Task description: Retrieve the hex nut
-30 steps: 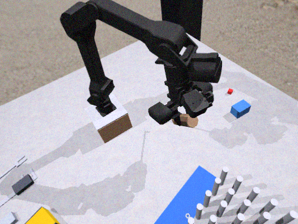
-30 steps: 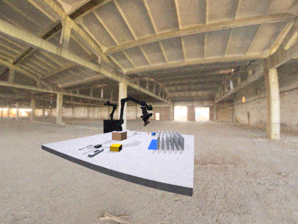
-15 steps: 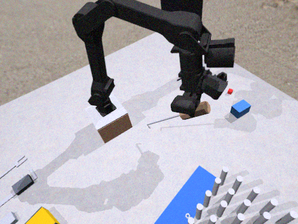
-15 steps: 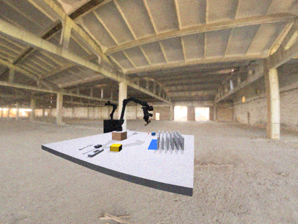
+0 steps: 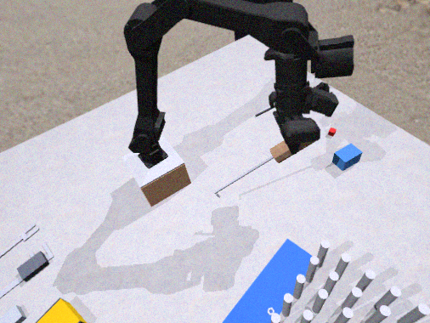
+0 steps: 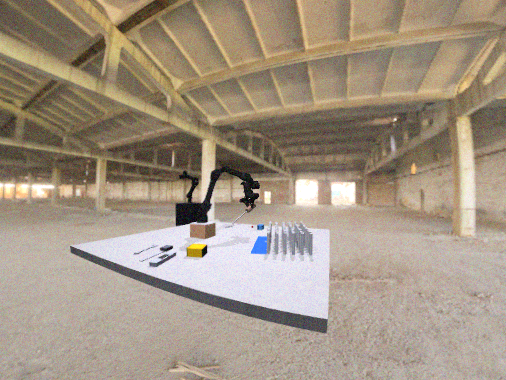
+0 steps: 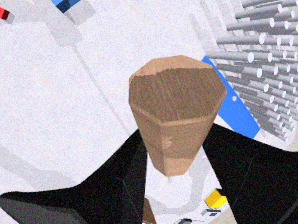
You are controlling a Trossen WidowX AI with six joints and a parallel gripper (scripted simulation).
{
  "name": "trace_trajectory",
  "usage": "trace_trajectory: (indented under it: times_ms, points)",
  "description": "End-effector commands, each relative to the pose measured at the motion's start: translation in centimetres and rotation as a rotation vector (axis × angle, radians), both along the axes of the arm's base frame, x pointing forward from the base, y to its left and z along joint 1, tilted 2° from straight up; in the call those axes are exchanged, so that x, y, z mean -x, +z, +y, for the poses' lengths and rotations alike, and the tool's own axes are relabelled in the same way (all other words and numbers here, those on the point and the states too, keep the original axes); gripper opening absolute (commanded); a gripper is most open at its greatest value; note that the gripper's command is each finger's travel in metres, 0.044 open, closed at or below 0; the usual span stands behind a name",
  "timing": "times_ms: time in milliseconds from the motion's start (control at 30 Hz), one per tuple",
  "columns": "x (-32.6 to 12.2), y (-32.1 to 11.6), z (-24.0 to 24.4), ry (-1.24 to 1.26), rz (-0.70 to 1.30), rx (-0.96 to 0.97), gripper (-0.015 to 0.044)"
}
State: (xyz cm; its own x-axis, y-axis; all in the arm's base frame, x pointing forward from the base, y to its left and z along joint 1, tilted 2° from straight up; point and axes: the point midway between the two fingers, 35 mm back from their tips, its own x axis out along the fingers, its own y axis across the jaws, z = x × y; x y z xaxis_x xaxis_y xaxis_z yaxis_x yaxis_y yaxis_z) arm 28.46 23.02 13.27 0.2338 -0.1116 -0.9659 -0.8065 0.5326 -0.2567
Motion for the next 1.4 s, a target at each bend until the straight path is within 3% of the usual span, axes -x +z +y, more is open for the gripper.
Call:
trace_trajectory:
  times_ms: [0,1367]
  points:
    - [0.3,-0.1,1.2,0.12,0.004,0.047,0.0]
    - [8.3,-0.6,13.1,1.408,0.079,0.53,0.0]
